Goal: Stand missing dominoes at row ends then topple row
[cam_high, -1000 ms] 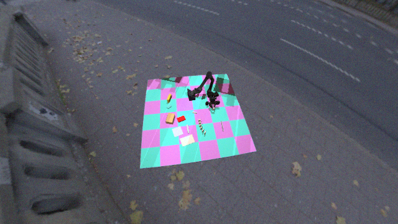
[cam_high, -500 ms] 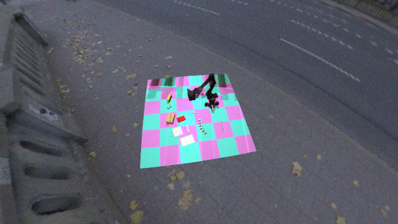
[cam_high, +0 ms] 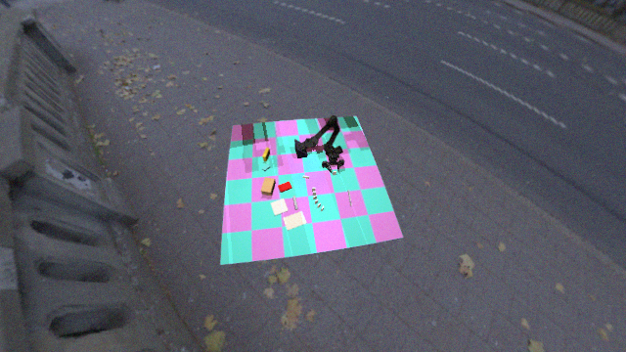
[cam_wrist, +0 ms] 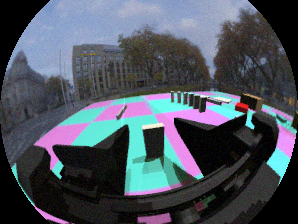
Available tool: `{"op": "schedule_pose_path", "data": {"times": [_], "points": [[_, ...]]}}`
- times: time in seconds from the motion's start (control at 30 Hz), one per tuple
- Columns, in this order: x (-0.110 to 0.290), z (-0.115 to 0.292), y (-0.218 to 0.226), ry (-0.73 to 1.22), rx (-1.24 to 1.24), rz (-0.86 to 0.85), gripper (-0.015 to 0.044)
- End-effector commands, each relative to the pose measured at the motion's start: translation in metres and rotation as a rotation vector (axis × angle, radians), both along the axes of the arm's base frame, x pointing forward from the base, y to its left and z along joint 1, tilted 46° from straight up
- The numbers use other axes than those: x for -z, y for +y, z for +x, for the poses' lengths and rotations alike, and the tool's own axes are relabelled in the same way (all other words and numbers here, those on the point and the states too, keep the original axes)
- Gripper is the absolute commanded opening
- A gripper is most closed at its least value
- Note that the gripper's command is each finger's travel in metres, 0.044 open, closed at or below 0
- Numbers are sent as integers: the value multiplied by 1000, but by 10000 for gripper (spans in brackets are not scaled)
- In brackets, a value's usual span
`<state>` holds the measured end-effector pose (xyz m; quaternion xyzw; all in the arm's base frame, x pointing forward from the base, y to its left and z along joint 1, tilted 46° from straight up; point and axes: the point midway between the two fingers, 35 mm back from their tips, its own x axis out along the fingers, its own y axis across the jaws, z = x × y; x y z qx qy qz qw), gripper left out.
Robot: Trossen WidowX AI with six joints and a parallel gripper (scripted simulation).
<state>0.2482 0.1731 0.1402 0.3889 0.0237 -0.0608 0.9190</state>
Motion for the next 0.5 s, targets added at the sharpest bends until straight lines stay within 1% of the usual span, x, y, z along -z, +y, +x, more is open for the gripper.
{"op": "schedule_pose_path", "data": {"times": [0.0, 0.07, 0.2, 0.37, 0.47], "points": [[0, 0, -1, -1, 3, 5, 396], [0, 0, -1, -1, 3, 5, 440], [-4, 0, -3, -1, 3, 5, 440], [-29, 1, -28, -1, 1, 1, 440], [-35, 0, -36, -2, 0, 0, 440]]}}
